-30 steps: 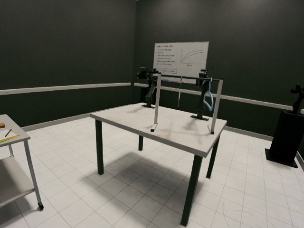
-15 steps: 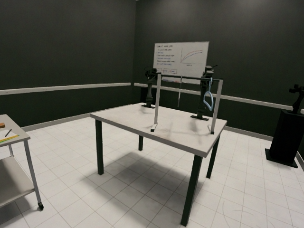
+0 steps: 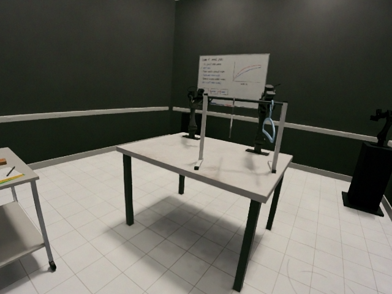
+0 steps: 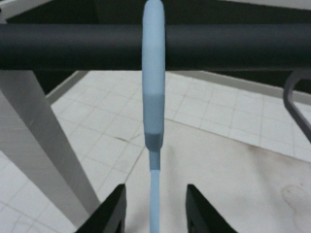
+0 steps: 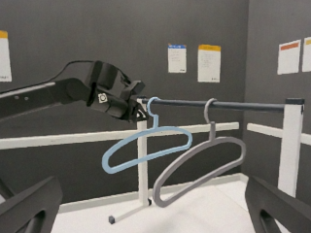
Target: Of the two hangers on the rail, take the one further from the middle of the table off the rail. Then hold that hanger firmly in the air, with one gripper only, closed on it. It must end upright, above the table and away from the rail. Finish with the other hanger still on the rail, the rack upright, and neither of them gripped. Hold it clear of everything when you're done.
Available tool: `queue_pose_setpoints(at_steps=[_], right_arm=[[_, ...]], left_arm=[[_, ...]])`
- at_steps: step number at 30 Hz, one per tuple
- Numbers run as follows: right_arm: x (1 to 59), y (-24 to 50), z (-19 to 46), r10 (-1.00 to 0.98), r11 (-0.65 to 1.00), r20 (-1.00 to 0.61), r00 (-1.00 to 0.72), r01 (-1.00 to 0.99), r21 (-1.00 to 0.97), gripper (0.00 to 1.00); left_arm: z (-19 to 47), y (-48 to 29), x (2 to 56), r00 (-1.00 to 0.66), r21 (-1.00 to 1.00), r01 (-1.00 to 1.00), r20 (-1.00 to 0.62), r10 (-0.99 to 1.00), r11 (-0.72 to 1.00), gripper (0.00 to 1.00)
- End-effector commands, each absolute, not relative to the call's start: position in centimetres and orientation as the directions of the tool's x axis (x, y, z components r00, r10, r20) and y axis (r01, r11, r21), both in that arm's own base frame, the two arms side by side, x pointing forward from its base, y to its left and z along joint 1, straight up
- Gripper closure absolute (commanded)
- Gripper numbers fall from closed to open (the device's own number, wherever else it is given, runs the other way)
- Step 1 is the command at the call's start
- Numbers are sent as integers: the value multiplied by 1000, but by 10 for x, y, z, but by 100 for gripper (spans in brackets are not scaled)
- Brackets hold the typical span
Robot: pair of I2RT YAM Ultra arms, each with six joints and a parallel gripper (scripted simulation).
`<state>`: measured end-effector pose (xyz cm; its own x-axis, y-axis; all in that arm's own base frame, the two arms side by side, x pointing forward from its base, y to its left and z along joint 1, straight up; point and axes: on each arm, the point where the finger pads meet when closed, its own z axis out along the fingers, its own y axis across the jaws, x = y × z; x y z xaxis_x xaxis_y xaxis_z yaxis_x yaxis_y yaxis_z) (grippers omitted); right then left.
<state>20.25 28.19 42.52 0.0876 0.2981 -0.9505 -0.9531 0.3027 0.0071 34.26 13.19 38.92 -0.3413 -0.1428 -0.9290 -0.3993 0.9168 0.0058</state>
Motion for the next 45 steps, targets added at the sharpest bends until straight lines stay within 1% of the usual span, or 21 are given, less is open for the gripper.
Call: queue_pose_setpoints(at_steps=[1, 26, 37, 39, 42, 45], right_arm=[[201, 280, 440, 327, 306, -938, 114, -952, -9, 0], [201, 280, 440, 327, 306, -938, 114, -952, -9, 0], [201, 280, 440, 327, 306, -938, 114, -952, -9, 0], [201, 280, 440, 327, 306, -938, 114, -952, -9, 0], [201, 280, 440, 327, 306, -938, 114, -952, -9, 0], [201, 280, 440, 327, 306, -938, 114, -952, -9, 0]], left_arm=[[409, 136, 347, -297, -5, -402, -945, -135, 916, 69], [401, 149, 375, -295, 1, -400, -947, -127, 917, 69], [395, 155, 389, -295, 1, -400, -947, -127, 917, 83], [395, 155, 389, -295, 1, -400, -947, -127, 917, 83], [394, 157, 393, -294, 1, -400, -947, -127, 917, 87], [393, 158, 395, -294, 1, -400, -947, -127, 917, 88]])
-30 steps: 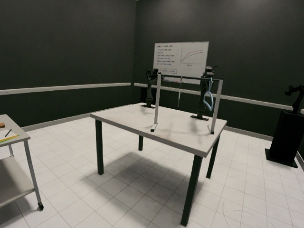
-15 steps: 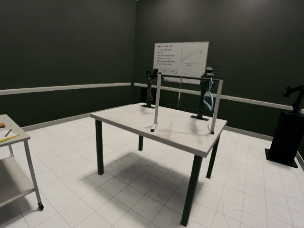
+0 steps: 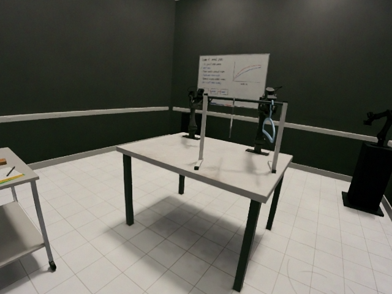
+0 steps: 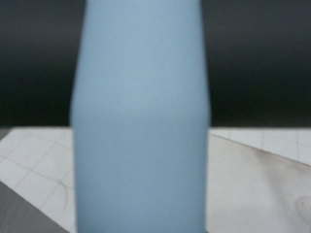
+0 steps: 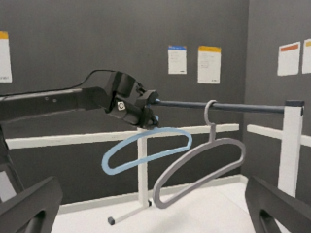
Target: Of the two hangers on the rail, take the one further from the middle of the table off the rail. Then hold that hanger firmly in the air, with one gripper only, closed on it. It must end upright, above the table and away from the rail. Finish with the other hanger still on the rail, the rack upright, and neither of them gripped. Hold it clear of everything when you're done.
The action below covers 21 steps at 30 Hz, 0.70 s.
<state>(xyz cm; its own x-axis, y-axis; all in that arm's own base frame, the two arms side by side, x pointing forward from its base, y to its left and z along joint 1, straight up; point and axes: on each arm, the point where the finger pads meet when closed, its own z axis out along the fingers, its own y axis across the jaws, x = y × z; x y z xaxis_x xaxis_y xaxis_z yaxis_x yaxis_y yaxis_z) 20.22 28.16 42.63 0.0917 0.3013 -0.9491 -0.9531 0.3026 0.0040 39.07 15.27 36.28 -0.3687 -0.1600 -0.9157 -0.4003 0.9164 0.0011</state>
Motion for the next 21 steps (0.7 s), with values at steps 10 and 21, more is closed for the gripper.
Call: queue_pose_setpoints(at_steps=[10, 21], right_arm=[[201, 280, 440, 327, 306, -938, 114, -952, -9, 0], [201, 280, 440, 327, 306, -938, 114, -952, -9, 0]], left_arm=[[397, 157, 393, -286, 0, -400, -950, -124, 916, 89], [394, 157, 393, -302, 1, -404, -944, -132, 915, 100]])
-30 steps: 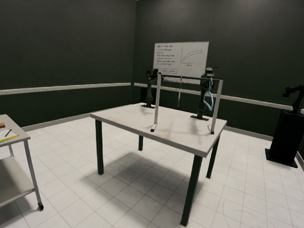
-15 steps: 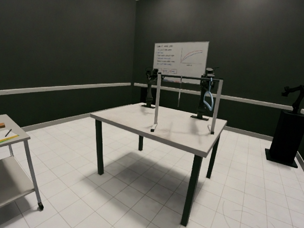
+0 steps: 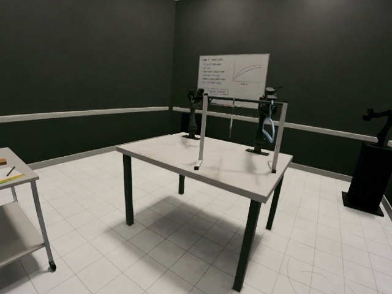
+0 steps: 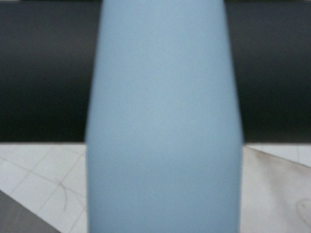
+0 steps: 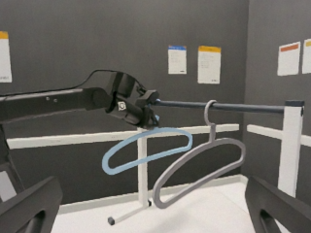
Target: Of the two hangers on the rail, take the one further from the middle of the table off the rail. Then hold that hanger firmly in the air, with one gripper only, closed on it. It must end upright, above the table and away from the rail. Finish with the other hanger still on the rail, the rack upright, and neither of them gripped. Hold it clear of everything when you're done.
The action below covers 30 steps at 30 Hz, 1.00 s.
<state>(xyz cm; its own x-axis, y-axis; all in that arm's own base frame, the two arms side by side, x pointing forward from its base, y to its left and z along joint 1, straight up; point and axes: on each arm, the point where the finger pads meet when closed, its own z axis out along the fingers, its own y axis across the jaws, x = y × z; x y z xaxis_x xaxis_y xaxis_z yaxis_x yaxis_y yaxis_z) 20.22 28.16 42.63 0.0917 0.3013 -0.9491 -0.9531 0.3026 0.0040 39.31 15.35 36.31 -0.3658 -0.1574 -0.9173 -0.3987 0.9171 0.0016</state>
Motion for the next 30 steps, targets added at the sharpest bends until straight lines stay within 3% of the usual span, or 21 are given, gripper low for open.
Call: queue_pose_setpoints(at_steps=[1, 16, 30], right_arm=[[201, 280, 440, 327, 306, -938, 114, -952, -9, 0], [197, 282, 438, 323, 277, -941, 100, -961, -7, 0], [183, 289, 428, 287, 184, -957, 50, -983, 4, 0]], left_arm=[[392, 155, 393, -317, 2, -400, -939, -136, 917, 100], [434, 151, 384, -300, 0, -397, -945, -129, 918, 100], [434, 133, 341, -321, 0, -401, -936, -141, 916, 100]])
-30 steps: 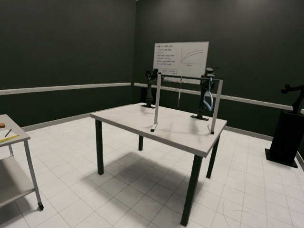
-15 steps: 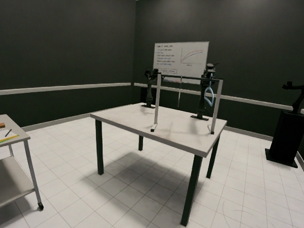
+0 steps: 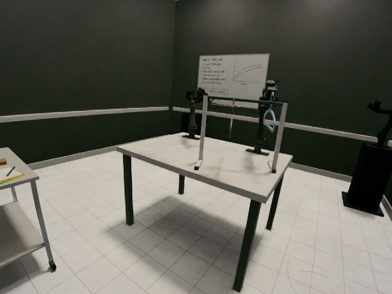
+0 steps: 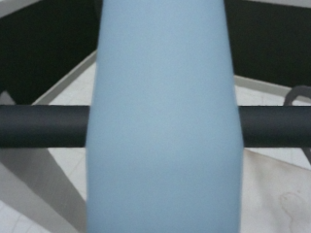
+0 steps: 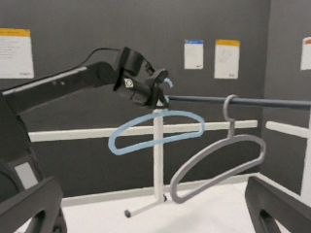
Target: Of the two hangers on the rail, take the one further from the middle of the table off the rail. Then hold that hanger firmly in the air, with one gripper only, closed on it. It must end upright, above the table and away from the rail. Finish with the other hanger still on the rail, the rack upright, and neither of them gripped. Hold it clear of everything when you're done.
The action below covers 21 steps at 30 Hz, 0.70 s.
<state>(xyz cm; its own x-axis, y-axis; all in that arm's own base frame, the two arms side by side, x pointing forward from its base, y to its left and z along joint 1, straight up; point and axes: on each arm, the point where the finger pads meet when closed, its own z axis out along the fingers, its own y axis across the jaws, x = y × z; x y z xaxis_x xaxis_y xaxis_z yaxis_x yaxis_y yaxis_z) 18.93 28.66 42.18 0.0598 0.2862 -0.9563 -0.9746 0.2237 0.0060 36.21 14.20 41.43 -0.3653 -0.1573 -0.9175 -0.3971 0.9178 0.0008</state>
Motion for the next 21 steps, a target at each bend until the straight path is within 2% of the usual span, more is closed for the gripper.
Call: queue_pose_setpoints(at_steps=[1, 9, 21], right_arm=[[182, 290, 427, 285, 176, -958, 46, -984, 5, 0], [174, 292, 424, 269, 128, -963, 27, -992, 8, 0], [171, 293, 423, 265, 111, -964, 24, -994, 6, 0]], left_arm=[[434, 131, 336, -325, -1, -402, -935, -144, 916, 100], [434, 112, 290, -328, -4, -402, -933, -148, 915, 100], [441, 95, 250, -311, -6, -404, -940, -143, 915, 100]])
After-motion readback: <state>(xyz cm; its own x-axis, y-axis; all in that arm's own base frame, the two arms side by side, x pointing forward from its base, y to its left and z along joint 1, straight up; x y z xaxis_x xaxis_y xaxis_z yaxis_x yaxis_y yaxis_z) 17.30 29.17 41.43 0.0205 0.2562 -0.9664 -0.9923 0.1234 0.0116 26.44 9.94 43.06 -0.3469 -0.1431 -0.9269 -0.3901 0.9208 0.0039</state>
